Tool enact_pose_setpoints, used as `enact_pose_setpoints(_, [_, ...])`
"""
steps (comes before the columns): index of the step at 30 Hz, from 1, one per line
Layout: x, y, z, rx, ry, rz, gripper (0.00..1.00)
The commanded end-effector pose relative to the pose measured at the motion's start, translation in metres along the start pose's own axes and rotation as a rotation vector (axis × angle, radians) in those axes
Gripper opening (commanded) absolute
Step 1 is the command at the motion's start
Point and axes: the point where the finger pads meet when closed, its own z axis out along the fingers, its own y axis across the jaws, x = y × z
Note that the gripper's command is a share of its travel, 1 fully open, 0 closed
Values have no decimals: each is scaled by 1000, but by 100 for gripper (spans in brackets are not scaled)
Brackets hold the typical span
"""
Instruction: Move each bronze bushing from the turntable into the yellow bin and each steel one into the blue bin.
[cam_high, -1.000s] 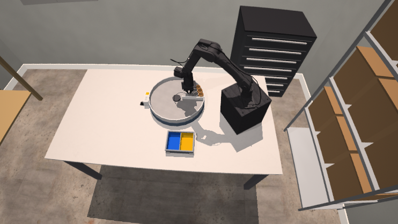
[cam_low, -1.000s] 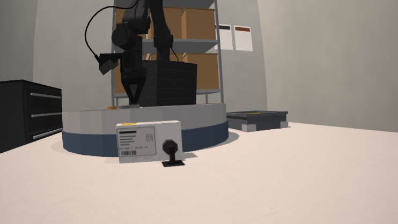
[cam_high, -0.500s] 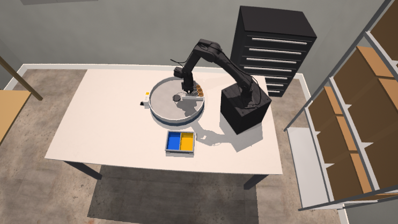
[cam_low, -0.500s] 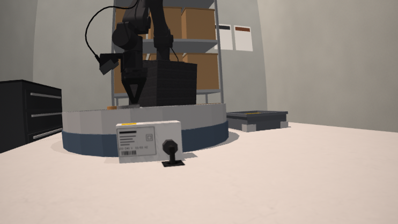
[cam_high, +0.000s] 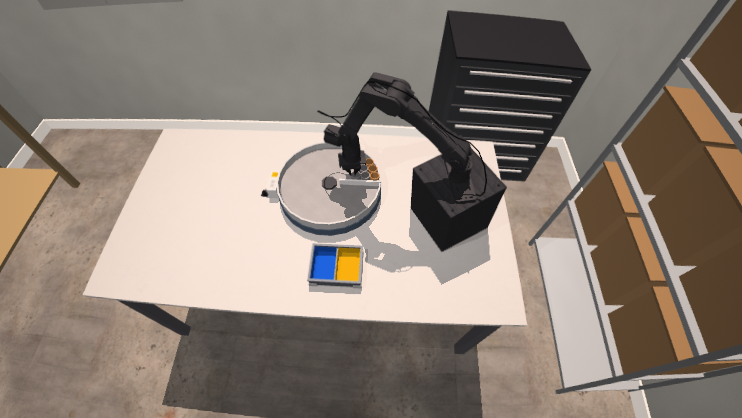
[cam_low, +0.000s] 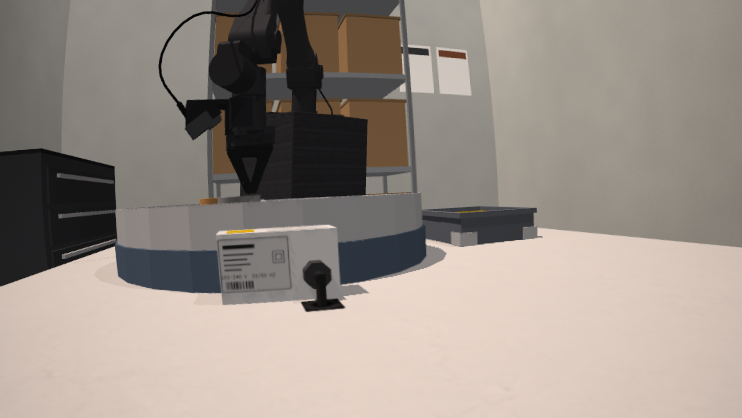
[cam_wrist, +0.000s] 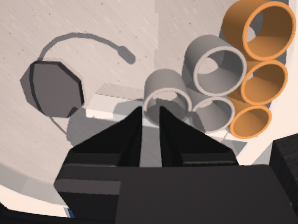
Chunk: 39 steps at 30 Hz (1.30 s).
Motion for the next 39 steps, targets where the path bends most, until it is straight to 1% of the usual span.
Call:
enact_pose_setpoints(1, [-9,15,-15,-31,-32,0,14])
enact_pose_setpoints(13, [-9,15,-15,-31,-31,0,14])
enact_pose_setpoints(22, [-8,13,-11,-21,-25,1,14])
enact_pose_setpoints(23, [-3,3,-7,1,-12,3,14])
enact_pose_setpoints(24, [-3,3,-7,2,-11,3,14])
enact_pose_setpoints(39, [-3,4,-7,-2,-14,3,14])
